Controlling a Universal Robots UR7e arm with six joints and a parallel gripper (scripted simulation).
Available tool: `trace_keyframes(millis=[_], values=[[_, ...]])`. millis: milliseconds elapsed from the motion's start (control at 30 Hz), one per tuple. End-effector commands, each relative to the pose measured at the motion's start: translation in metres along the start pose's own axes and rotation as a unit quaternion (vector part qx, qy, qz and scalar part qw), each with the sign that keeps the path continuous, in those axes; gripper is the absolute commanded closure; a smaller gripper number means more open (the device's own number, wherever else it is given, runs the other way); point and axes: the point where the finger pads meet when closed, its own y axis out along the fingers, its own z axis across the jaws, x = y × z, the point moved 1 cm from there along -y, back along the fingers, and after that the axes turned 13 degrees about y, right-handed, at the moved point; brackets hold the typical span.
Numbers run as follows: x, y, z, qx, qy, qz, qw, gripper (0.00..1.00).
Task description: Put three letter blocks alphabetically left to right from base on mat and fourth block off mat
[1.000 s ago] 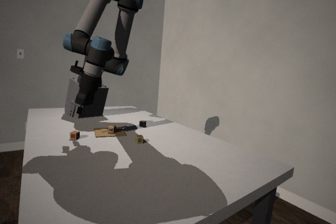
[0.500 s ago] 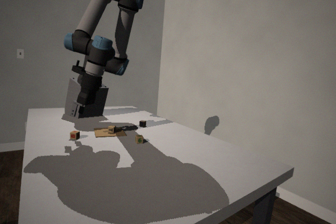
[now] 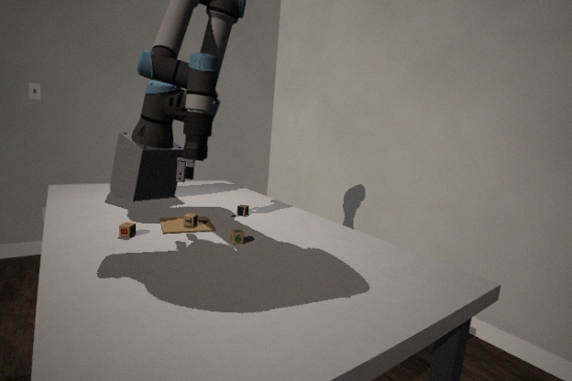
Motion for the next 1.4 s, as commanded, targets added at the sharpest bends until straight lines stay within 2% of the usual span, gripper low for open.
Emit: trace_keyframes(millis=[0,767,1167,1367], values=[[0.007,-0.006,0.023,0.006,-0.004,-0.019,1.000,0.00],[0.007,-0.005,0.022,0.006,-0.020,-0.019,1.000,0.00],[0.006,0.002,0.020,0.004,-0.119,-0.020,0.993,0.00],[0.005,0.008,0.018,0.002,-0.208,-0.020,0.978,0.00]])
